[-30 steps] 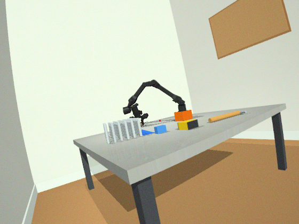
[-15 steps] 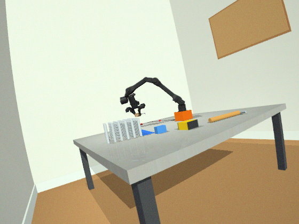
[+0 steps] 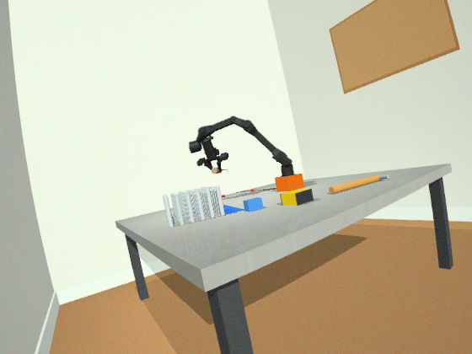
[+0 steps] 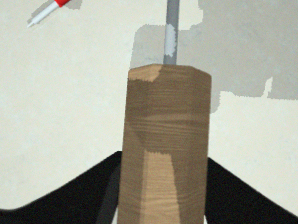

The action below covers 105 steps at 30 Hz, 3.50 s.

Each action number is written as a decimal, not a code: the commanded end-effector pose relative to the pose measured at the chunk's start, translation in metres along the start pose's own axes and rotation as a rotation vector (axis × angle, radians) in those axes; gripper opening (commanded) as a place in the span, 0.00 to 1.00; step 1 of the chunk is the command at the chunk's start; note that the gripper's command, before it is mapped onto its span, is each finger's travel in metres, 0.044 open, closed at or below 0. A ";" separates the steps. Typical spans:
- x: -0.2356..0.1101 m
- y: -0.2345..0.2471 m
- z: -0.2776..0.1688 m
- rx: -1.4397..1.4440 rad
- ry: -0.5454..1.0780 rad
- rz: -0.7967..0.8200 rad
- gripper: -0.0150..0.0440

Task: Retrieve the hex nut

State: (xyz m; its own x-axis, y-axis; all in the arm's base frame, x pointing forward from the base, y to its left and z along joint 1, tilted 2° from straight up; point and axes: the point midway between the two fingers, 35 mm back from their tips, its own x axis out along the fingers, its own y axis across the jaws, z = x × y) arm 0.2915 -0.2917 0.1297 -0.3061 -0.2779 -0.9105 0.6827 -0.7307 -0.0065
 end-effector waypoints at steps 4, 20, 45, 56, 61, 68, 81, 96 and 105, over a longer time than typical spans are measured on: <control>-0.027 -0.013 -0.032 -0.176 0.016 0.082 0.25; -0.076 -0.071 -0.114 -0.675 0.052 0.280 0.25; -0.111 -0.201 -0.194 -1.460 0.052 0.615 0.25; -0.110 -0.263 -0.210 -1.800 0.030 0.779 0.25; -0.106 -0.289 -0.214 -1.948 0.016 0.855 0.25; -0.103 -0.292 -0.217 -1.968 0.014 0.866 0.25; -0.040 -0.289 -0.261 -1.968 0.016 0.869 0.25; 0.040 -0.294 -0.280 -1.964 0.019 0.869 0.25; 0.038 -0.291 -0.282 -1.964 0.019 0.870 0.25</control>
State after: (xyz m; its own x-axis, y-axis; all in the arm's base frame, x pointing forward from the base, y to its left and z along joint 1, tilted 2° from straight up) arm 0.2647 0.0854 -0.0199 0.3762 -0.0898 -0.9222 0.2409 0.9705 0.0038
